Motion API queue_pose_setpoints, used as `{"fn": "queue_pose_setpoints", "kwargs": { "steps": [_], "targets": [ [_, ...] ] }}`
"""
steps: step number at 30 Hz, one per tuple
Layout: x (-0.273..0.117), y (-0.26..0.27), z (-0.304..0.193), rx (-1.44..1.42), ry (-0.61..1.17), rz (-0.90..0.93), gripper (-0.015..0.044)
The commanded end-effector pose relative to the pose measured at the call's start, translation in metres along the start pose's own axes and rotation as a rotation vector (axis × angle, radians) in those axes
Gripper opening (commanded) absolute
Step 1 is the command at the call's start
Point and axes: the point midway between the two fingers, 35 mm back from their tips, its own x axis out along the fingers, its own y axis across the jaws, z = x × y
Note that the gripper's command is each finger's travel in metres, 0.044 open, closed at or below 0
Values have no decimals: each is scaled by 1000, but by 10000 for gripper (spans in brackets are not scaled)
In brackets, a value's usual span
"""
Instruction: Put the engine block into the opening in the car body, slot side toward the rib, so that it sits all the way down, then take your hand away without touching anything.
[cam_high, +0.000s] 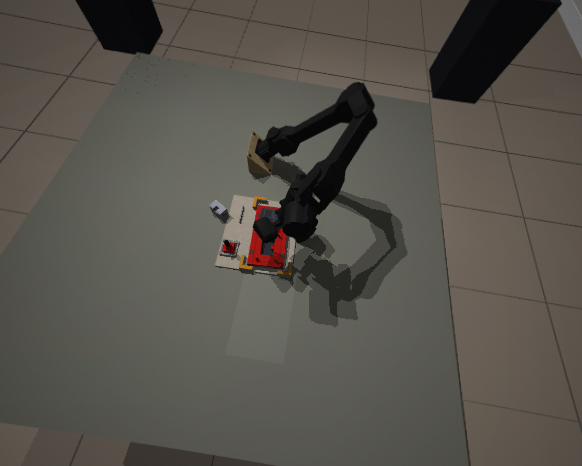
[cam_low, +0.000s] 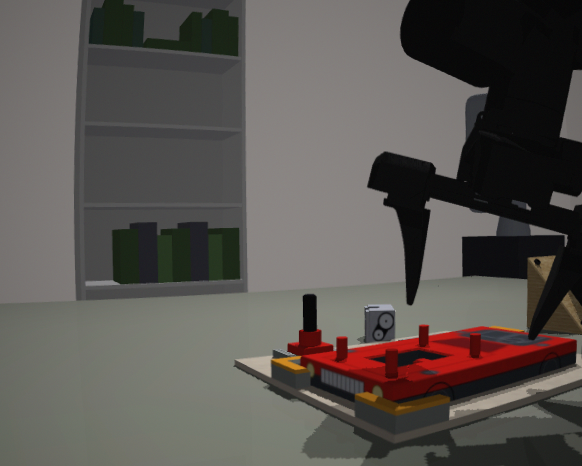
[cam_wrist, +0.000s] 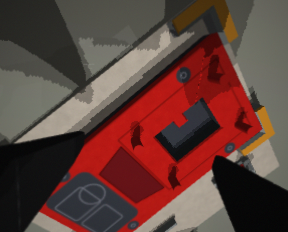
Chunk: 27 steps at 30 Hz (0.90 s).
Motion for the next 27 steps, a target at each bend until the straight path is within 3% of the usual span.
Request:
{"fn": "queue_pose_setpoints", "kwargs": {
  "steps": [1,27],
  "targets": [
    [-3,-22,-16,155,30,3,440],
    [-15,-105,-145,1031,150,138,440]
  ]
}}
